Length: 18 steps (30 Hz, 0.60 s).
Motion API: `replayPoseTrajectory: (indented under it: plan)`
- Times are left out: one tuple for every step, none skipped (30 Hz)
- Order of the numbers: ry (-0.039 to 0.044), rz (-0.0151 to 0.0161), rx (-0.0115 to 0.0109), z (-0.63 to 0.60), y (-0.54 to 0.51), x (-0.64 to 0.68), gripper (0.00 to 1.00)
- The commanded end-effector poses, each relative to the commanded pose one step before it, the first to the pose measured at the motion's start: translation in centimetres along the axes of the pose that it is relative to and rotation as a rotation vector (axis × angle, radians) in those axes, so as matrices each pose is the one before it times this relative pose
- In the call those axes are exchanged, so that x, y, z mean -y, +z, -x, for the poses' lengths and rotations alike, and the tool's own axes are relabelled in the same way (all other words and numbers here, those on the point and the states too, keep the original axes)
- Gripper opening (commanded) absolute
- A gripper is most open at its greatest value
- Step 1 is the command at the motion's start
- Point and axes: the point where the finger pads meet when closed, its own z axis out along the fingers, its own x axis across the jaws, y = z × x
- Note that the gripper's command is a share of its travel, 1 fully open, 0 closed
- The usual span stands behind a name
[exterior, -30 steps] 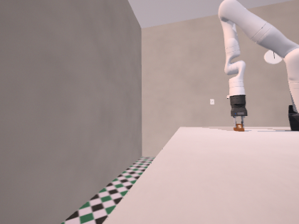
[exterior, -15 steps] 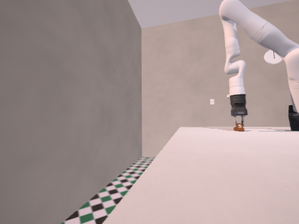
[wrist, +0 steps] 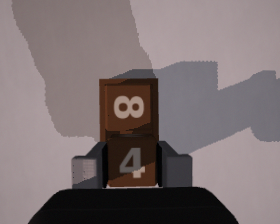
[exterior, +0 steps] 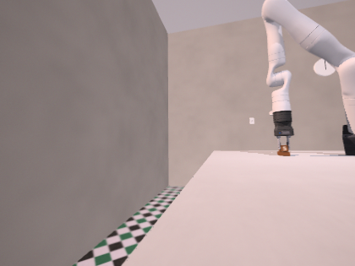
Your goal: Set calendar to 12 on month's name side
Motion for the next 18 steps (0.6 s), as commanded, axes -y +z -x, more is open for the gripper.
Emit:
replayPoseTrajectory:
  plan:
    - [-0.00038,-0.00192,0.00545,0.192,-0.277,0.053,0.57]
    - [0.00000,0.00000,0.00000,0.000,0.000,0.000,0.57]
    - [0.00000,0.00000,0.00000,0.000,0.000,0.000,0.57]
    - [0.00000,0.00000,-0.00002,-0.001,-0.062,0.000,0.57]
    - [0.00001,-0.00002,-0.00013,-0.004,-0.063,0.000,0.57]
    - [0.00002,-0.00004,-0.00025,-0.008,-0.065,0.001,0.57]
    - [0.00004,-0.00007,-0.00036,-0.012,-0.066,0.002,0.57]
    - [-0.00004,-0.00002,0.00021,0.008,-0.099,0.002,0.57]
    - [-0.00004,0.00000,0.00021,0.008,-0.112,0.000,0.57]
    - [0.00000,0.00001,-0.00002,-0.001,-0.115,0.000,0.57]
    - [0.00004,0.00000,-0.00025,-0.009,-0.118,-0.001,0.57]
    - [0.00001,0.00000,-0.00011,-0.004,-0.133,0.000,0.57]
    - [-0.00004,0.00001,0.00018,0.007,-0.152,0.000,0.57]
    - [0.00002,0.00000,-0.00007,-0.003,-0.155,0.000,0.57]
    - [0.00004,-0.00001,-0.00019,-0.007,-0.162,0.000,0.57]
    - [-0.00005,0.00002,0.00018,0.007,-0.180,0.000,0.57]
    - [0.00002,-0.00001,-0.00008,-0.003,-0.183,0.000,0.57]
    - [0.00001,0.00000,-0.00005,-0.002,-0.191,0.000,0.57]
